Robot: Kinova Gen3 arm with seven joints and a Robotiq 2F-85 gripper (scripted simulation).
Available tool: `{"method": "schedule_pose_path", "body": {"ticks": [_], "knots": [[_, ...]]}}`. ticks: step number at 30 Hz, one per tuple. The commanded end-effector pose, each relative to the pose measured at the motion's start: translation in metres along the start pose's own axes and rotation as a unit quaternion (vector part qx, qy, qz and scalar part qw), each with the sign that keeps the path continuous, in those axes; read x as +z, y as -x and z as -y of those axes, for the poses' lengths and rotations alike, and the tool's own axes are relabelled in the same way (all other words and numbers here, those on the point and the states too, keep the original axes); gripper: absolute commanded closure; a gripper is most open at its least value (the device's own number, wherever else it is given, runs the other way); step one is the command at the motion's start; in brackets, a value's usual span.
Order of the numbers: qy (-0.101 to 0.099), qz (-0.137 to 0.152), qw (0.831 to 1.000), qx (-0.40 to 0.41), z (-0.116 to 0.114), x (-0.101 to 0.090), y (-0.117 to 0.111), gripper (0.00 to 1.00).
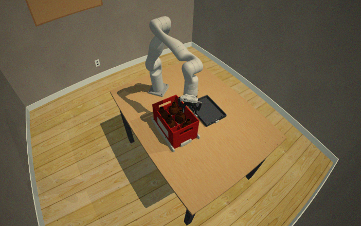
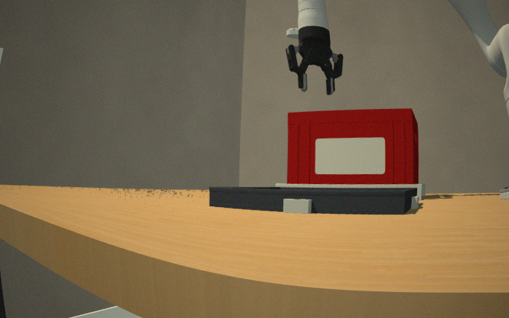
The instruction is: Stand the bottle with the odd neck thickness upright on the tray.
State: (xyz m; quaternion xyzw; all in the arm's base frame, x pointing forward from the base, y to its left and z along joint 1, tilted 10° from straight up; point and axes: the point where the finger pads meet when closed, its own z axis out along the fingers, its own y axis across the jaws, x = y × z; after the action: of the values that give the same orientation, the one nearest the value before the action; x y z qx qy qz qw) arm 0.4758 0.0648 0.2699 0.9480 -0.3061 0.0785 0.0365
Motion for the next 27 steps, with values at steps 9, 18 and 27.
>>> {"method": "schedule_pose_path", "body": {"ticks": [9,18,27], "knots": [[0.000,0.000,1.000,0.000,0.000,0.006,0.000,0.36],[0.000,0.000,1.000,0.000,0.000,0.018,0.000,0.36],[0.000,0.000,1.000,0.000,0.000,0.027,0.000,0.36]]}}
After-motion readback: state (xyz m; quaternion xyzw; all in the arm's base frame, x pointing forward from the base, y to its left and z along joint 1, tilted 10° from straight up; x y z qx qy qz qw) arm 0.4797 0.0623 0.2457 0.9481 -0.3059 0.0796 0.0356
